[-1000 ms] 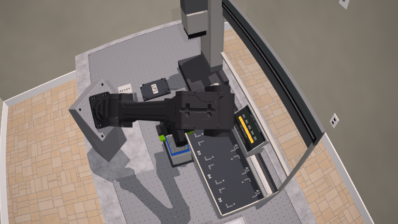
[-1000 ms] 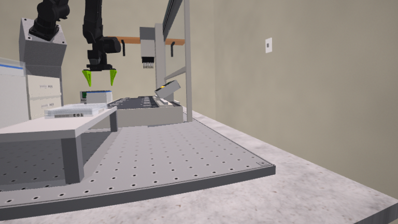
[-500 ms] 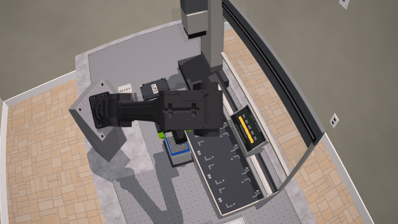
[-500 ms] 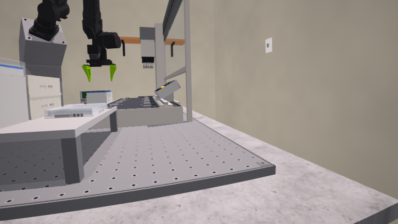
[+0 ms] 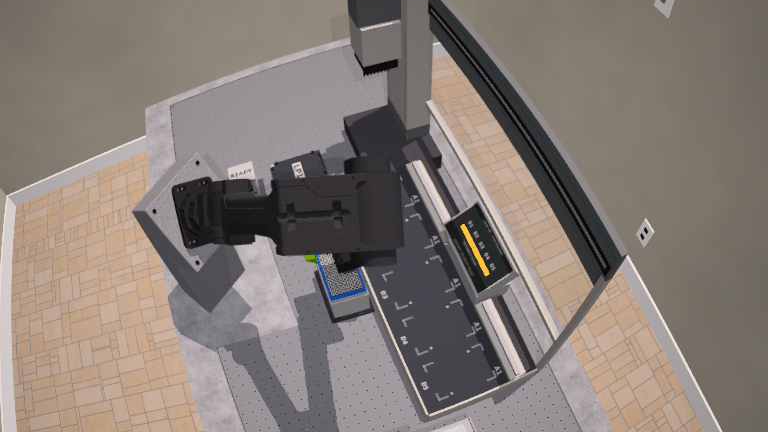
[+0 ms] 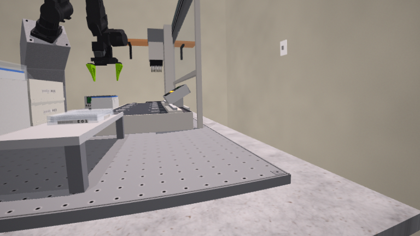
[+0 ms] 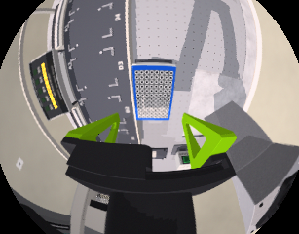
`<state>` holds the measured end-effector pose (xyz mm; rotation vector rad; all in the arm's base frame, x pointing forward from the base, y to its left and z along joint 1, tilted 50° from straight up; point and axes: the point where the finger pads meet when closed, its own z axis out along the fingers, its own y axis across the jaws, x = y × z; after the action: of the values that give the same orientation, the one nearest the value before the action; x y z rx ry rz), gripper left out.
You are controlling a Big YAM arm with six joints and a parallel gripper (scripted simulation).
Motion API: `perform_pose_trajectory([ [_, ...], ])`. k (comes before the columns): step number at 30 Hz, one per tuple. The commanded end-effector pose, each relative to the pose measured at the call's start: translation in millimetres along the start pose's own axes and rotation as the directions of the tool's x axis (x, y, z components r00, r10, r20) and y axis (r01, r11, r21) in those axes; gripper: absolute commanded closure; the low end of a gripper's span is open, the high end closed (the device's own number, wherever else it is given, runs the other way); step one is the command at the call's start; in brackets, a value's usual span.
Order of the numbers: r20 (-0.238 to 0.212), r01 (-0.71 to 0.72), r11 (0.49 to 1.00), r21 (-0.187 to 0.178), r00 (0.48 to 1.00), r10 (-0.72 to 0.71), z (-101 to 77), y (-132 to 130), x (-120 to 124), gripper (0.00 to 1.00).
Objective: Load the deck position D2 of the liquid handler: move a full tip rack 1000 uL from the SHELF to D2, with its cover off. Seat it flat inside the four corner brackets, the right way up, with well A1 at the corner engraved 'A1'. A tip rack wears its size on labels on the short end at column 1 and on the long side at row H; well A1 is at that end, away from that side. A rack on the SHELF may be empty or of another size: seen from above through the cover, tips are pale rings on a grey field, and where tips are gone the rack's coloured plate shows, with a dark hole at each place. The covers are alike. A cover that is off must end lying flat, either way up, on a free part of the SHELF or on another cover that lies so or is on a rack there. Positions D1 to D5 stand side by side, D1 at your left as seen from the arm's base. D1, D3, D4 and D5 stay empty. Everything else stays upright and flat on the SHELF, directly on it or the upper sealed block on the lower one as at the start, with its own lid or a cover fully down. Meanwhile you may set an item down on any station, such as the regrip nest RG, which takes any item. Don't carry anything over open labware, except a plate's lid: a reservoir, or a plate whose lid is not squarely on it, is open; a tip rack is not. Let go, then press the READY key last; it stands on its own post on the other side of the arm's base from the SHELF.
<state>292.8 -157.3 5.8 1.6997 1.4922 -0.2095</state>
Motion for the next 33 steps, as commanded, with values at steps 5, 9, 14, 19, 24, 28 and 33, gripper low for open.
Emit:
perform_pose_trajectory([
  [5, -0.007, -0.002, 1.0, 0.005, 1.0, 0.002, -11.6, -6, 3, 0.0],
  [9, -0.006, -0.003, 1.0, 0.003, 1.0, 0.003, -18.0, -5, 3, 0.0],
  [14, -0.006, -0.005, 1.0, 0.002, 1.0, 0.005, -26.0, -4, 2, 0.0],
  [19, -0.005, -0.007, 1.0, -0.001, 1.0, 0.007, -34.1, -3, 2, 0.0],
  [24, -0.005, -0.007, 1.0, -0.001, 1.0, 0.007, -39.1, -2, 2, 0.0],
  [28, -0.005, -0.008, 1.0, -0.003, 1.0, 0.008, -45.7, -1, 2, 0.0],
  [33, -0.004, -0.013, 1.0, -0.008, 1.0, 0.013, -54.2, 3, 1, 0.0],
])
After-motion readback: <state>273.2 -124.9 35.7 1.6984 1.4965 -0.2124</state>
